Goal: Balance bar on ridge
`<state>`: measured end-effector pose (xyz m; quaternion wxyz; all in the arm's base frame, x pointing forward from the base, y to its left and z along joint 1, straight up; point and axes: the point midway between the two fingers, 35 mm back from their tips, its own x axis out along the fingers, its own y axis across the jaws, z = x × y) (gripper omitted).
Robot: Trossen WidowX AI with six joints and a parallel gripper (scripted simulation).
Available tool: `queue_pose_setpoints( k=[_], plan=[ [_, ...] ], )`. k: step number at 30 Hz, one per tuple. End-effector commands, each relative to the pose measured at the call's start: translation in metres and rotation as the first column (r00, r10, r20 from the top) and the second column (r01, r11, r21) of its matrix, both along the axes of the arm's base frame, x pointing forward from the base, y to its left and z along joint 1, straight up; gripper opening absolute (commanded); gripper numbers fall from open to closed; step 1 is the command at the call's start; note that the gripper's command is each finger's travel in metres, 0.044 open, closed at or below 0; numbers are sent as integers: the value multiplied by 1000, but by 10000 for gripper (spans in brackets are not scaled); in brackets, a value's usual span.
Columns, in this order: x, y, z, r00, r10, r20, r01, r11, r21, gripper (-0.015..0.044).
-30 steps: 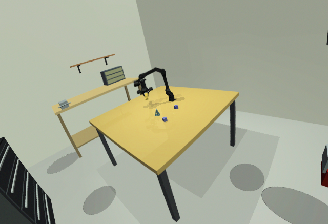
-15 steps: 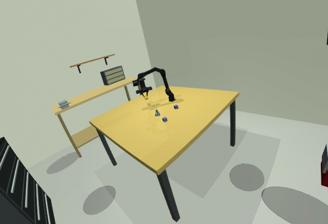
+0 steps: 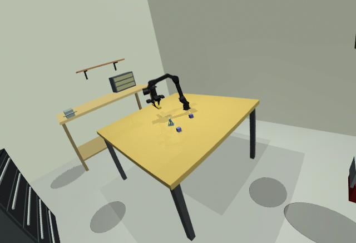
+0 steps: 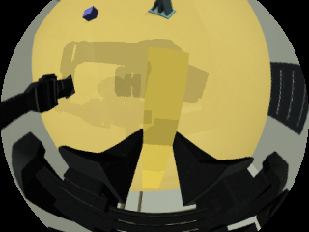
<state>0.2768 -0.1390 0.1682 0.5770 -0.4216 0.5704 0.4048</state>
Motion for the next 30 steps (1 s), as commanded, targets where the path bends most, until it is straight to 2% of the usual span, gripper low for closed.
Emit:
queue_pose_setpoints(
  k=[1,30],
  plan=[
    [8,9,2,999,51,4,-51,999,1,0],
    [58,96,4,900,436,4,-436,900,-3,0]
  ],
)
